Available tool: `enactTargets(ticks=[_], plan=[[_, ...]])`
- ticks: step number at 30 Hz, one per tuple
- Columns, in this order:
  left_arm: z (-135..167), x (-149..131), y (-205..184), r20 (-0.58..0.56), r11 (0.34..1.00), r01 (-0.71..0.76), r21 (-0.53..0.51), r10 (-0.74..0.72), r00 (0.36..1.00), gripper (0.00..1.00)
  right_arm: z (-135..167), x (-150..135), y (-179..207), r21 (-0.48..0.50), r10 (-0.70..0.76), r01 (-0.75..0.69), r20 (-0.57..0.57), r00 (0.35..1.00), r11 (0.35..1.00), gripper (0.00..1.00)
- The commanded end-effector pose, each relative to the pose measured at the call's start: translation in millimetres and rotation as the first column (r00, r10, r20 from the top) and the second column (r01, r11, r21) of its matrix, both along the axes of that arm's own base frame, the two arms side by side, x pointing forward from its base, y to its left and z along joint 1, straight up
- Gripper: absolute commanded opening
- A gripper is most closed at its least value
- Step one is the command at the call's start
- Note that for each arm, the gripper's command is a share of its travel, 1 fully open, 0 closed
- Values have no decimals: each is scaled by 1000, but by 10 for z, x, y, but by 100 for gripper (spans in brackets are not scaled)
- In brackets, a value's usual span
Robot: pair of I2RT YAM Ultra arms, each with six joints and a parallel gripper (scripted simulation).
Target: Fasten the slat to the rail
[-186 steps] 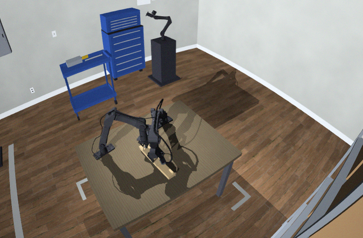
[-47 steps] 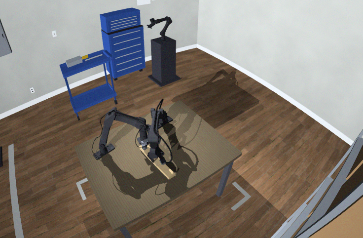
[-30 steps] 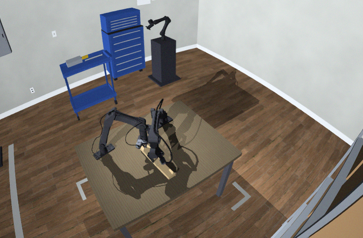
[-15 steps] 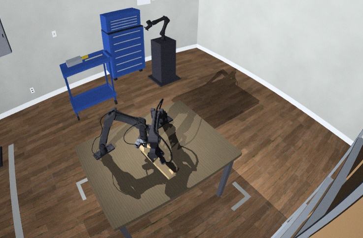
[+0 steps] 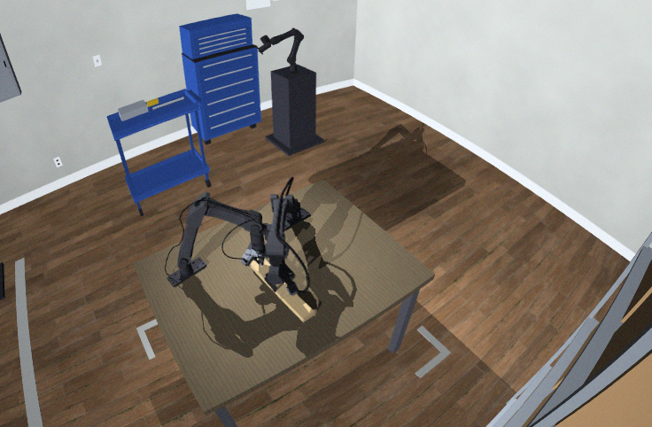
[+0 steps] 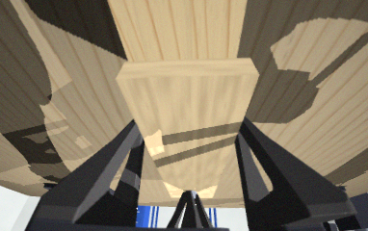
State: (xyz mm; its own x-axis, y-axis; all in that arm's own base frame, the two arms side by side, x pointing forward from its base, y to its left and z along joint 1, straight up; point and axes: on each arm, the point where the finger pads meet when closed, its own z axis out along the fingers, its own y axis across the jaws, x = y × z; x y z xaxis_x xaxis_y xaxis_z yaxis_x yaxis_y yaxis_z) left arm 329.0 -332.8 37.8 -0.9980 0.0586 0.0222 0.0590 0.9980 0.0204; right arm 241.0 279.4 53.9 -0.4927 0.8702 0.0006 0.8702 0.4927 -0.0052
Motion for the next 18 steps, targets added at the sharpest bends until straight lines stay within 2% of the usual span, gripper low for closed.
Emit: enactTargets(ticks=[1, 4, 6, 18], plan=[[55, 14, -13, 10, 1000, 0, -10, 0, 1000, 72, 40, 11, -8, 11, -11, 11, 13, 1000, 1000, 12], [55, 14, -13, 10, 1000, 0, -10, 0, 1000, 72, 36, 14, -10, 10, -12, 12, 13, 1000, 1000, 12], [55, 14, -14, 10, 1000, 0, -10, 0, 1000, 72, 40, 13, 16, 10, 0, 0, 9, 1000, 1000, 34], [55, 14, -14, 10, 1000, 0, -10, 0, 1000, 72, 40, 13, 16, 10, 0, 0, 9, 1000, 1000, 34]])
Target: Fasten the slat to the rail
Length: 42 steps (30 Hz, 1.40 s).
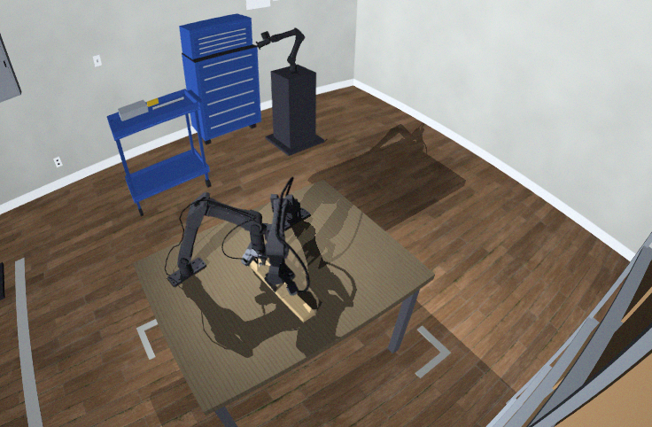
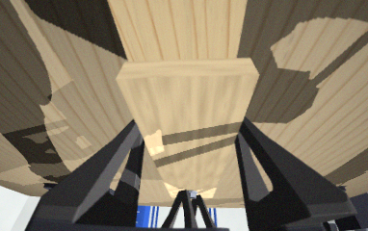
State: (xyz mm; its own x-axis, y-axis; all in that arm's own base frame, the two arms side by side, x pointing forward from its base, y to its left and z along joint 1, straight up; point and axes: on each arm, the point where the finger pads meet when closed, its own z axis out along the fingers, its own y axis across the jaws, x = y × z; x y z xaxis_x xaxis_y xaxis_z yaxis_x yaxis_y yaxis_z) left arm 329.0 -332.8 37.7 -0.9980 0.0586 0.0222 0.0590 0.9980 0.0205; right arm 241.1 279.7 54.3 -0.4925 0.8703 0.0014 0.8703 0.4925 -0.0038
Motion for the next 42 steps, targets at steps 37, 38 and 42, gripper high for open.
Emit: enactTargets(ticks=[37, 38, 42], plan=[[55, 14, -14, 10, 1000, 0, -10, 0, 1000, 72, 88, 14, 5, -6, 987, -987, 11, -161, -161, 34], [55, 14, -14, 10, 1000, 0, -10, 0, 1000, 72, 89, 14, 5, -6, 978, -978, 11, -207, -207, 34], [55, 14, -14, 10, 1000, 0, -10, 0, 1000, 72, 94, 14, 4, -8, 922, -922, 10, -387, -387, 34]])
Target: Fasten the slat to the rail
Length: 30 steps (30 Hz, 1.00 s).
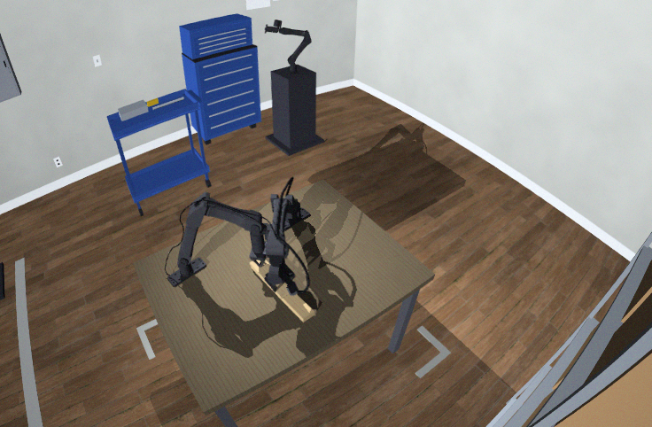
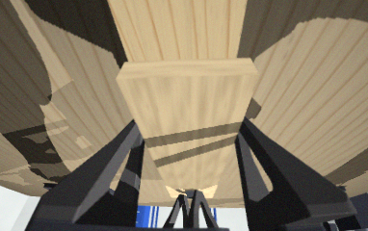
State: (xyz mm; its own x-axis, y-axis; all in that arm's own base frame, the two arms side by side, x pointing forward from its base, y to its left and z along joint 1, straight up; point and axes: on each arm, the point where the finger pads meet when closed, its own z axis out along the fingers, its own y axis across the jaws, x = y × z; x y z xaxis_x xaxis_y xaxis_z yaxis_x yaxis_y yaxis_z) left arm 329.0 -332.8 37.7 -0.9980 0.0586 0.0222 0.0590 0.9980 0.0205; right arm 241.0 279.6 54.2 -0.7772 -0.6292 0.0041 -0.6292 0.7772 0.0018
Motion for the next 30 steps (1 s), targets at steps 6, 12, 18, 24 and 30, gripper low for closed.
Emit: enactTargets(ticks=[6, 12, 18, 24, 30], plan=[[55, 14, -14, 10, 1000, 0, -10, 0, 1000, 72, 100, 15, 4, 6, 472, -473, 14, 881, 881, 34], [55, 14, -14, 10, 1000, 0, -10, 0, 1000, 72, 110, 15, 2, 3, 698, -699, 14, 716, 716, 34], [55, 14, -14, 10, 1000, 0, -10, 0, 1000, 72, 117, 15, 0, -1, 871, -871, 14, 491, 492, 34], [55, 14, -14, 10, 1000, 0, -10, 0, 1000, 72, 121, 15, 0, -4, 967, -967, 13, 254, 254, 34], [55, 14, -14, 10, 1000, 0, -10, 0, 1000, 72, 121, 15, 0, -5, 991, -991, 15, 136, 136, 34]])
